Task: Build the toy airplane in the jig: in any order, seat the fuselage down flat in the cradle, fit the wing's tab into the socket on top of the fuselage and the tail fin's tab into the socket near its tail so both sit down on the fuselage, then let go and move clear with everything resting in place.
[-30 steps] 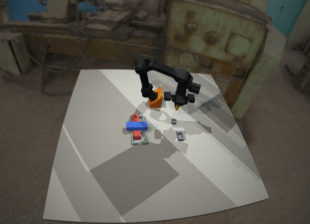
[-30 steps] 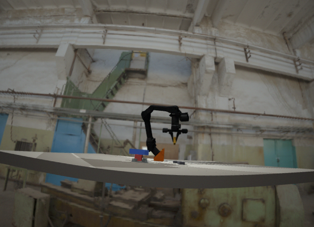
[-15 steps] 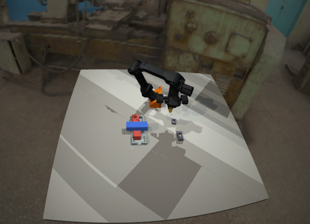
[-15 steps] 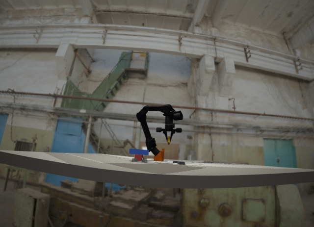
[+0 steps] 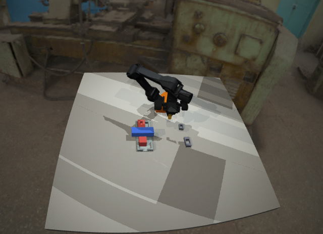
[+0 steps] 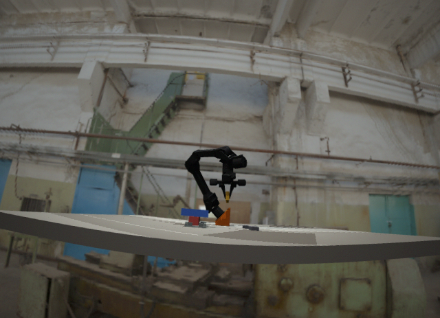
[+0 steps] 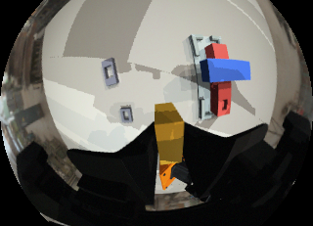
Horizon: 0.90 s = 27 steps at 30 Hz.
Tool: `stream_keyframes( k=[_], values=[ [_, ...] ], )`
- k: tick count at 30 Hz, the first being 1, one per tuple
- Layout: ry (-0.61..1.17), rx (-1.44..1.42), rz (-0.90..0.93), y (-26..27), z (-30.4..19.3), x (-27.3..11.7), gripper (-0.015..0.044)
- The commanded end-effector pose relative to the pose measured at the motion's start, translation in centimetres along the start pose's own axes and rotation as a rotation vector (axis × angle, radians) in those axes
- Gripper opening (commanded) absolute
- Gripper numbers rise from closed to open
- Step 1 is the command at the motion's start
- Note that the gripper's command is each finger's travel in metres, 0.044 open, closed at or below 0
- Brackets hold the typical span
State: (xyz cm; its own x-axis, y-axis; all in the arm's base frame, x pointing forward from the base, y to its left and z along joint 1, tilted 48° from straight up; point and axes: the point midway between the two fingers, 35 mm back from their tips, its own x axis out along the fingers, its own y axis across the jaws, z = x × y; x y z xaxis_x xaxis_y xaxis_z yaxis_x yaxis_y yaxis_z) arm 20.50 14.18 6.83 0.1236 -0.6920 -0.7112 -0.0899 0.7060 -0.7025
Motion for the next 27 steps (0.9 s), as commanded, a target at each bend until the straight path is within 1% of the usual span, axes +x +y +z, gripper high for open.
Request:
stream_keyframes(
  k=[1, 27],
  values=[
    [-0.002, -0.011, -0.002, -1.5, 0.2, 0.2, 0.0000],
    [-0.005, -0.047, -0.016, -9.7, -0.2, 1.9, 0.0000]
  ],
)
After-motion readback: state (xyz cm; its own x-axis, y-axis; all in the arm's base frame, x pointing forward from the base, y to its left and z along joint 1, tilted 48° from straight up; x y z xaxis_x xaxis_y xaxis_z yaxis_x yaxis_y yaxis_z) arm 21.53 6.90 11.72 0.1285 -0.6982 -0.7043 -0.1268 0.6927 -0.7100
